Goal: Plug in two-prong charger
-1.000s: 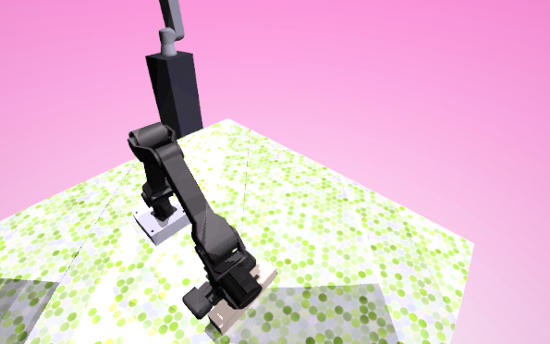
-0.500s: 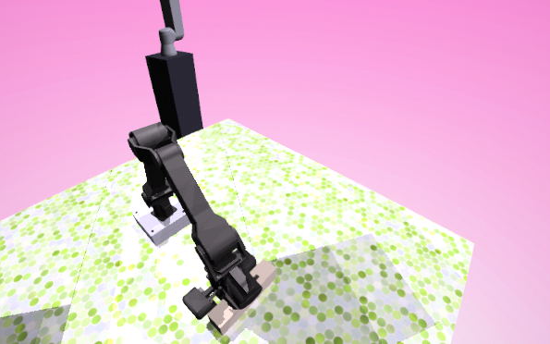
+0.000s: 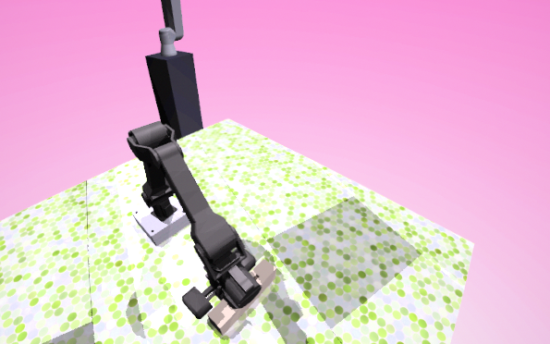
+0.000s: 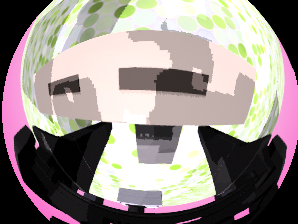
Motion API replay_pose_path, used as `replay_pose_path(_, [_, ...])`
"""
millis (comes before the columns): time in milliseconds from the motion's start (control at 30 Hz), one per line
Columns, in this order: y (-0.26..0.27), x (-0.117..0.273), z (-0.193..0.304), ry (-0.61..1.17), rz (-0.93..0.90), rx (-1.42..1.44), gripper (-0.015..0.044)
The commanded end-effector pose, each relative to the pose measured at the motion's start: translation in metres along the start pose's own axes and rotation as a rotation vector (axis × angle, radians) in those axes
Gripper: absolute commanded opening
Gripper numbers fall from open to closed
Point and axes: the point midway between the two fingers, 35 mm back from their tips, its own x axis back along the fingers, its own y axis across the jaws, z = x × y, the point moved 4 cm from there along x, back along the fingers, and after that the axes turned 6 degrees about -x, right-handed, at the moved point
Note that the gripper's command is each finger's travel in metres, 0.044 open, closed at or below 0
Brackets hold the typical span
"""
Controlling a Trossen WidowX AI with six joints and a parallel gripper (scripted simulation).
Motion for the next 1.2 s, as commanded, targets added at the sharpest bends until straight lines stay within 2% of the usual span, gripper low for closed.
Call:
replay_pose_path(0, [0.000, -0.001, 0.002, -0.001, -0.001, 0.000, 0.0440])
replay_pose_path(1167, [-0.001, -0.001, 0.013, -0.020, -0.002, -0.001, 0.0440])
